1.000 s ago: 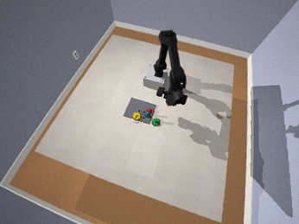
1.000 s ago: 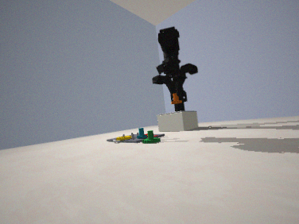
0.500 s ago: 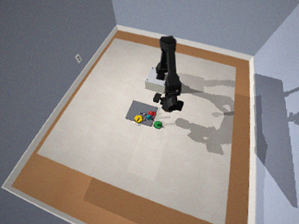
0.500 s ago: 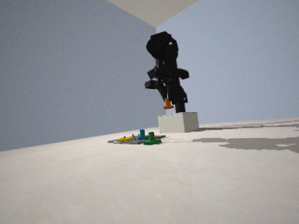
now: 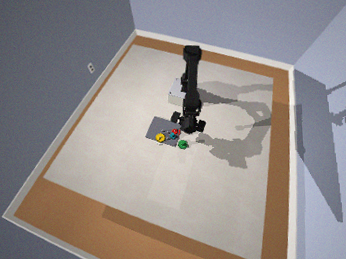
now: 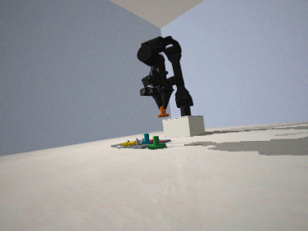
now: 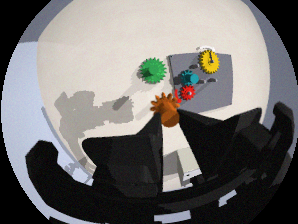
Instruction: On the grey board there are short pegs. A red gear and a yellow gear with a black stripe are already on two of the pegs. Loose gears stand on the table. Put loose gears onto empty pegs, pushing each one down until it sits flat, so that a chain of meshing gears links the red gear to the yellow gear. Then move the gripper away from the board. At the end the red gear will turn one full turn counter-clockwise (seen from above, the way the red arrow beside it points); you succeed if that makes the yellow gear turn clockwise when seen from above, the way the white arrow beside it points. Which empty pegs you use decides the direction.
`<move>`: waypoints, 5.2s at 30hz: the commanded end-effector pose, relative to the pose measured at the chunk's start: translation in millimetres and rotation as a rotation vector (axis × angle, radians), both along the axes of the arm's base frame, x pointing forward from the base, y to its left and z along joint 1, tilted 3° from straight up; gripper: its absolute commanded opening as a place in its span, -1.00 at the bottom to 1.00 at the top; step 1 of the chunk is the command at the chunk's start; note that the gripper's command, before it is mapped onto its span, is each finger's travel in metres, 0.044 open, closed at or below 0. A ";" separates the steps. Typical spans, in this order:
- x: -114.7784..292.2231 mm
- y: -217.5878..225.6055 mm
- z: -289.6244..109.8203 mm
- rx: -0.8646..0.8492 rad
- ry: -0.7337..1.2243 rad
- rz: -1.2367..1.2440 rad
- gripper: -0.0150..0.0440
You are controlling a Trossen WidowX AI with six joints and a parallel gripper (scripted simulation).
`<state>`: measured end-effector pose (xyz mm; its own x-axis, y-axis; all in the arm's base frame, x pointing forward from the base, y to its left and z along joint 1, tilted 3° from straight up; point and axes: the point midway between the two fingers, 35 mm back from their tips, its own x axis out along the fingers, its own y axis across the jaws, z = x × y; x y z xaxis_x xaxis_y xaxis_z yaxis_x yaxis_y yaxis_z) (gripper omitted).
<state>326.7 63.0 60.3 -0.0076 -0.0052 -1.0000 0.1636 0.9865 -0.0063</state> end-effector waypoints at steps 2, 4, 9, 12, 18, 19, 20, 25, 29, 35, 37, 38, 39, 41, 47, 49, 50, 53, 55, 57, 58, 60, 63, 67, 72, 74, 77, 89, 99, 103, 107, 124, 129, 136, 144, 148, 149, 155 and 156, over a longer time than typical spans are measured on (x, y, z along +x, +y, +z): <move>7.0 -11.6 -5.9 -0.007 0.002 0.003 -0.49; 9.6 -16.4 -7.9 -0.007 0.002 0.003 -0.49; 15.7 -28.7 -12.8 -0.009 0.002 0.005 -0.49; 19.1 -36.3 -15.9 -0.010 0.002 0.006 -0.49; 25.3 -51.8 -22.0 -0.012 0.002 0.007 -0.49; 26.3 -54.5 -23.1 -0.012 0.002 0.007 -0.49; 27.2 -57.1 -24.1 -0.012 0.002 0.008 -0.49; 31.5 -70.6 -29.4 -0.014 0.003 0.009 -0.49; 34.5 -81.6 -33.8 -0.015 0.003 0.010 -0.49; 38.2 -98.5 -40.4 -0.017 0.004 0.012 -0.49; 39.3 -104.2 -42.6 -0.017 0.004 0.012 -0.49; 39.8 -107.0 -43.8 -0.018 0.004 0.012 -0.49; 40.1 -109.4 -44.7 -0.018 0.005 0.013 -0.49; 40.4 -111.3 -45.5 -0.018 0.005 0.013 -0.49; 40.6 -111.3 -43.3 -0.018 0.004 0.000 -0.49; 40.6 -111.4 -43.0 -0.018 0.004 -0.027 -0.49; 40.6 -111.4 -43.0 -0.019 0.004 -0.045 -0.49; 40.6 -111.4 -42.7 -0.019 0.003 -0.118 -0.49; 40.6 -111.4 -42.5 -0.020 0.002 -0.177 -0.49; 40.6 -111.4 -42.4 -0.020 0.001 -0.236 -0.49; 40.6 -111.4 -42.3 -0.021 0.001 -0.264 -0.49; 40.6 -111.4 -42.3 -0.021 0.000 -0.321 -0.49; 40.6 -111.4 -42.2 -0.022 -0.001 -0.407 -0.49; 40.6 -111.4 -42.1 -0.023 -0.003 -0.524 -0.49; 40.6 -111.5 -42.0 -0.024 -0.005 -0.671 -0.49; 40.5 -111.5 -41.9 -0.025 -0.006 -0.729 -0.49; 40.5 -111.5 -41.9 -0.025 -0.007 -0.772 -0.49; 40.7 -111.3 -45.9 -0.024 -0.006 -0.707 -0.49; 39.9 -112.0 -61.0 -0.023 -0.003 -0.549 -0.49; 40.1 -112.4 -66.0 -0.023 -0.004 -0.567 -0.49; 40.3 -112.4 -70.7 -0.024 -0.004 -0.620 -0.49; 39.6 -113.1 -86.4 -0.027 -0.010 -1.010 -0.49; 40.0 -112.9 -87.1 -0.026 -0.009 -0.961 -0.49; 40.0 -112.1 -87.5 -0.025 -0.007 -0.787 -0.49; 39.3 -112.6 -88.1 -0.024 -0.004 -0.578 -0.49; 39.8 -113.2 -88.6 -0.023 -0.003 -0.521 -0.49; 39.9 -113.1 -88.6 -0.023 -0.003 -0.526 -0.49; 40.3 -112.5 -89.1 -0.024 -0.004 -0.615 -0.49; 40.2 -112.4 -89.3 -0.024 -0.005 -0.639 -0.49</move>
<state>367.0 -49.5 -27.9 -0.0107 -0.0213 -0.9997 0.6889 0.7245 -0.0228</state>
